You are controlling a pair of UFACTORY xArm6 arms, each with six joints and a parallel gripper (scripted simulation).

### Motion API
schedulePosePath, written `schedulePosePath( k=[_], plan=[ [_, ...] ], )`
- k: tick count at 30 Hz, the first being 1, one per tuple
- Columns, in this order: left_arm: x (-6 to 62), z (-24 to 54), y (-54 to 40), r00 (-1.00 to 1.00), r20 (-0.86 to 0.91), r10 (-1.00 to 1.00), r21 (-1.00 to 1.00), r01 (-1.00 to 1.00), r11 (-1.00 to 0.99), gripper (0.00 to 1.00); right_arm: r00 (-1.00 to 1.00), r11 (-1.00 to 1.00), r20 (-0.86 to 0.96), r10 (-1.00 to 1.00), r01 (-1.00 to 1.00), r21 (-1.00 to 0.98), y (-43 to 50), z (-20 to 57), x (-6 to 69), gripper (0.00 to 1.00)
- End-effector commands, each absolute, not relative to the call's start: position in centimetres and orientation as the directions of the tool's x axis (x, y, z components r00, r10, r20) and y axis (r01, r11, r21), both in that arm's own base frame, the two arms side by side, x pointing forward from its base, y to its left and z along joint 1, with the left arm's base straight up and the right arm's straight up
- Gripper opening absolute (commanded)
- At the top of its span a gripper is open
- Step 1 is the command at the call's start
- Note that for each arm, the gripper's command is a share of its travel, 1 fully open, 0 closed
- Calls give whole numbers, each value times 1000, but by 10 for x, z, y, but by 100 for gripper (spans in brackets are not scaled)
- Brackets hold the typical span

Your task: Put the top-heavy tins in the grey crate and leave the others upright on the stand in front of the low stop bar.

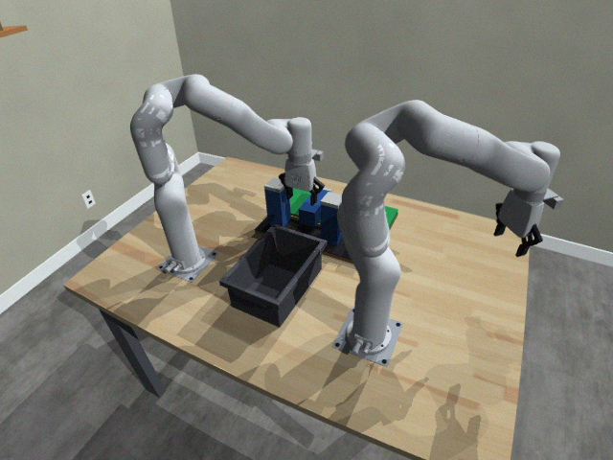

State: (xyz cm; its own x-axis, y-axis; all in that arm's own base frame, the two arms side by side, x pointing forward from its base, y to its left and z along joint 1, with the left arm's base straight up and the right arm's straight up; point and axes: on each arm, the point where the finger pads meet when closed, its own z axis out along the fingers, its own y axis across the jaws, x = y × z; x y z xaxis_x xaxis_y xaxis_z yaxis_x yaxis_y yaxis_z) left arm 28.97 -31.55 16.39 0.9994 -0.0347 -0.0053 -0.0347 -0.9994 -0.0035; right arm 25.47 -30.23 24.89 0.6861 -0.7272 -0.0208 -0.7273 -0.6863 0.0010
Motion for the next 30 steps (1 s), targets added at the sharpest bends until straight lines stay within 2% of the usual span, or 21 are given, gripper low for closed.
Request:
schedulePosePath(
  k=[1,14,30],
  plan=[
    [291,166,-317,999,-2,-35,0,-35,-999,100,686,-686,-17,-727,-727,1,-303,250,255,100],
    [291,168,-317,999,-2,-35,0,-35,-999,100,686,-686,-17,-727,-727,1,-303,250,255,100],
    [291,213,-316,999,-1,-36,1,-36,-999,100,686,-686,-17,-727,-727,1,-303,250,255,100]
  ],
)
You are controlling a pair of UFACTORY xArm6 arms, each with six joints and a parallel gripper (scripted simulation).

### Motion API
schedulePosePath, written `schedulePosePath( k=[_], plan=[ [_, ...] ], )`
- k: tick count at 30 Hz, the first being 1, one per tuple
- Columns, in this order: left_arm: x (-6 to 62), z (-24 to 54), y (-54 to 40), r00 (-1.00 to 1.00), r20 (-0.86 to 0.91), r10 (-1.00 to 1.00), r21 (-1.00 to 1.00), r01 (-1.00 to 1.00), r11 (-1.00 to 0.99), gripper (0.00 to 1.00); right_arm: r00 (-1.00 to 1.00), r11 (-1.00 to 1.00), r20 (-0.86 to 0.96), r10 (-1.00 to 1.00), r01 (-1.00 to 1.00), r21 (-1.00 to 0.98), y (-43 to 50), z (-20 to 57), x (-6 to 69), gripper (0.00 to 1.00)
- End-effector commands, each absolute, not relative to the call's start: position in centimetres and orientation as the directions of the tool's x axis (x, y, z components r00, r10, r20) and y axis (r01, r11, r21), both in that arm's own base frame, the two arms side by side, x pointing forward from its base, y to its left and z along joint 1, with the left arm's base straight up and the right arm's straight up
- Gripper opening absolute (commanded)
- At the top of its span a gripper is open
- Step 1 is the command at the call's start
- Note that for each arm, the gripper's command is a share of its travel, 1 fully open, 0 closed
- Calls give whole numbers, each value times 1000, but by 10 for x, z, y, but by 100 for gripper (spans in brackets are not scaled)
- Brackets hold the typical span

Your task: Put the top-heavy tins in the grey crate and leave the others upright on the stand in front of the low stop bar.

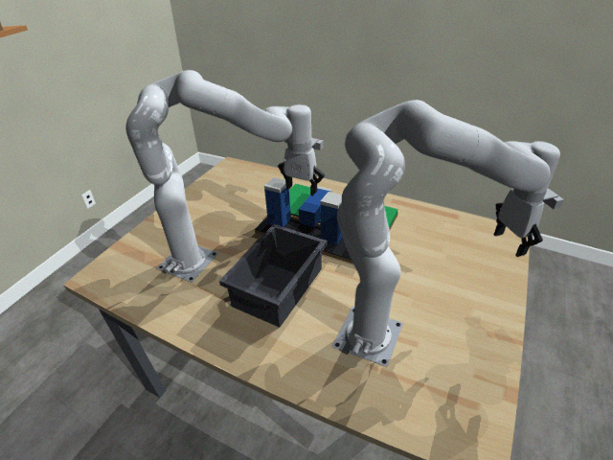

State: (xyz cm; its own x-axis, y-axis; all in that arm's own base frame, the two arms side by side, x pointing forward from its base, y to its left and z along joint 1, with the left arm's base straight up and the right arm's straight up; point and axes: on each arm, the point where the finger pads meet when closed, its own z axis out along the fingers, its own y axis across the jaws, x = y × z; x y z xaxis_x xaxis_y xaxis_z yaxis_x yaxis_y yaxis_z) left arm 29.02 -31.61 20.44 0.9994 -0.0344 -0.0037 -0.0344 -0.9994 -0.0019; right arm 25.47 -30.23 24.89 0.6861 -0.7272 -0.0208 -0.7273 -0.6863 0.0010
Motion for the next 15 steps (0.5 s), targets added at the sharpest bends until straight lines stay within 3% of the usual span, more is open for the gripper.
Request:
schedulePosePath(
  k=[1,15],
  plan=[
    [291,217,-316,999,-1,-36,1,-36,-999,100,686,-686,-17,-727,-727,1,-303,250,255,100],
    [291,248,-316,999,-1,-35,1,-35,-999,100,686,-686,-17,-727,-727,1,-303,250,255,100]
  ],
)
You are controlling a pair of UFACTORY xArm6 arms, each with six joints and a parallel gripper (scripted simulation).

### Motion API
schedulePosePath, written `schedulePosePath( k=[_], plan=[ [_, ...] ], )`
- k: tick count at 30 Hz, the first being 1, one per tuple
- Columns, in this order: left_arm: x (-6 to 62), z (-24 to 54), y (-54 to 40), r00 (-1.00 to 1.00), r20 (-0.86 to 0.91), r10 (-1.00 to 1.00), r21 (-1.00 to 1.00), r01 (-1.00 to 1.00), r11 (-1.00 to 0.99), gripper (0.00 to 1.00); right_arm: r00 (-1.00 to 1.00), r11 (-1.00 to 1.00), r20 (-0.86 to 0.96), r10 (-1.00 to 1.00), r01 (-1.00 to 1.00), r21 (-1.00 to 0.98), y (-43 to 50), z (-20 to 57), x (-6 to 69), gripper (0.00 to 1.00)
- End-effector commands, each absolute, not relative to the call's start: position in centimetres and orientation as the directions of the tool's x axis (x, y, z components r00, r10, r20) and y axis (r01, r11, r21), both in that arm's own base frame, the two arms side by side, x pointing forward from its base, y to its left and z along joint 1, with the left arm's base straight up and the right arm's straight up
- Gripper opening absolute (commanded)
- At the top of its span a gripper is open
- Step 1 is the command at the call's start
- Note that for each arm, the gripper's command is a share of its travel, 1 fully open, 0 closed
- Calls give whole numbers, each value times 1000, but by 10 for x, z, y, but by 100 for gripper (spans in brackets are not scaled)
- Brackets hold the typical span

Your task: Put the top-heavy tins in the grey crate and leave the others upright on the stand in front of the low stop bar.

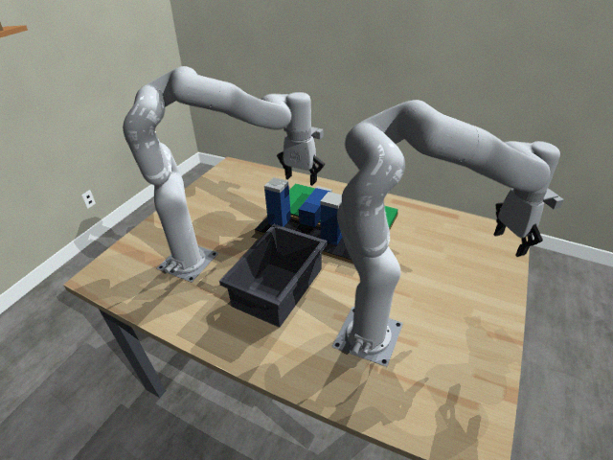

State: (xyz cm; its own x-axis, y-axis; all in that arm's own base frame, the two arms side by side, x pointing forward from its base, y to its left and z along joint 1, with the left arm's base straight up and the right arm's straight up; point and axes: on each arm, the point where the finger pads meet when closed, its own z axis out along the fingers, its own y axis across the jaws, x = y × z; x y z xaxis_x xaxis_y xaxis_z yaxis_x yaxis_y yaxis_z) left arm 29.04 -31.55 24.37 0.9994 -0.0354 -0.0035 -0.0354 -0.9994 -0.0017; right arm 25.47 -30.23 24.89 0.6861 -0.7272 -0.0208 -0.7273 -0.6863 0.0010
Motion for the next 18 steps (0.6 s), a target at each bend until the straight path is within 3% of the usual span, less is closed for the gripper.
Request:
schedulePosePath(
  k=[1,2,18],
  plan=[
    [291,248,-316,999,-1,-35,1,-35,-999,100,686,-686,-17,-727,-727,1,-303,250,255,100],
    [291,244,-316,999,0,-35,2,-35,-999,0,686,-686,-17,-727,-727,1,-303,250,255,100],
    [291,244,-316,999,0,-35,2,-35,-999,0,686,-686,-17,-727,-727,1,-303,250,255,100]
  ],
)
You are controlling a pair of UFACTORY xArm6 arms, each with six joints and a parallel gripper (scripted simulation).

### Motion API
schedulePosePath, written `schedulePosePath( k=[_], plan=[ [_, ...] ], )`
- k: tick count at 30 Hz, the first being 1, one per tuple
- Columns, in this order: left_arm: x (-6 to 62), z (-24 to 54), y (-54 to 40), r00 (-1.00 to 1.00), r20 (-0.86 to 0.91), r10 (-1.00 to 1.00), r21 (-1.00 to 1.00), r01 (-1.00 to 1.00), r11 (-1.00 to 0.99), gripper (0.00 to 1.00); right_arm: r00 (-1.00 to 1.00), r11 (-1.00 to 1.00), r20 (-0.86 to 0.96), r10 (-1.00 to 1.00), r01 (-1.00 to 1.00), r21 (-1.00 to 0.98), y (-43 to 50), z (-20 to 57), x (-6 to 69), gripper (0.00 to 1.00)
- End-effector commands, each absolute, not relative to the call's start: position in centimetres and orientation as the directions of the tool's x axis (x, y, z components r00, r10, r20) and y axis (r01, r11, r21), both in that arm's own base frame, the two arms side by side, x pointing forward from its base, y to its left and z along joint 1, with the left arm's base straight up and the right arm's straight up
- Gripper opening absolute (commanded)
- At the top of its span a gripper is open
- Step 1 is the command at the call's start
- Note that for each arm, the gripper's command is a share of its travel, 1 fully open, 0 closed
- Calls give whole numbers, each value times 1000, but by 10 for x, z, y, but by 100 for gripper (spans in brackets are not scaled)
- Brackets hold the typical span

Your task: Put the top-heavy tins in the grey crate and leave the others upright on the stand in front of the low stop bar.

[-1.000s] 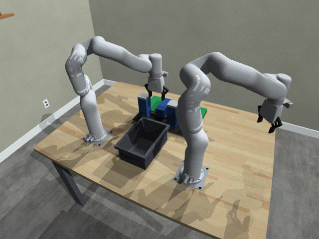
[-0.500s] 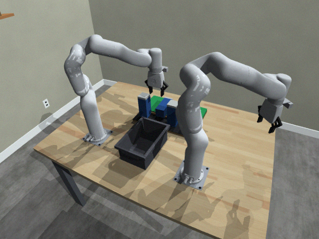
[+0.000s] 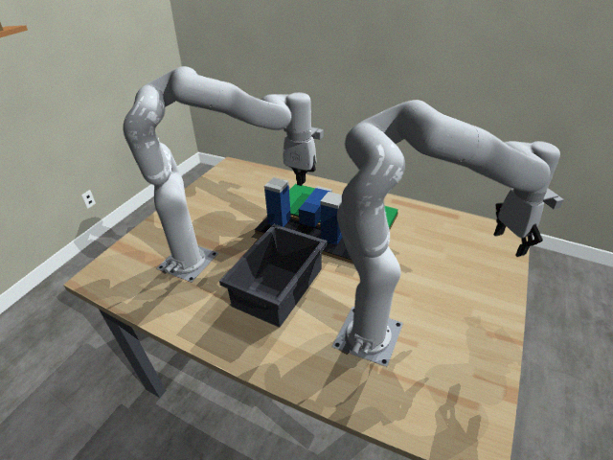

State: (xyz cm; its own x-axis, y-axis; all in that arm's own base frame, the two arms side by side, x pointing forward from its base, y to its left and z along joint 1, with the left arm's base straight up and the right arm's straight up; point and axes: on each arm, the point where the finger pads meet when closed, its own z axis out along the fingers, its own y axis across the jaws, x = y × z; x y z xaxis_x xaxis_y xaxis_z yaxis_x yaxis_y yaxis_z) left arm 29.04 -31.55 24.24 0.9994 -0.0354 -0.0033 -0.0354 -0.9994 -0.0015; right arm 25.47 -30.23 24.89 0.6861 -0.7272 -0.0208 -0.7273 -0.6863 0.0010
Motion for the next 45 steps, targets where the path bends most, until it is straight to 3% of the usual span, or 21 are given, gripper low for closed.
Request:
schedulePosePath(
  k=[1,19,45],
  plan=[
    [291,244,-316,999,0,-35,2,-35,-999,0,686,-686,-17,-727,-727,1,-303,250,255,100],
    [291,247,-316,999,0,-35,2,-35,-999,0,686,-686,-17,-727,-727,1,-303,250,255,100],
    [290,358,-316,999,-1,-34,1,-34,-999,0,686,-686,-17,-727,-727,1,-303,250,255,100]
  ],
)
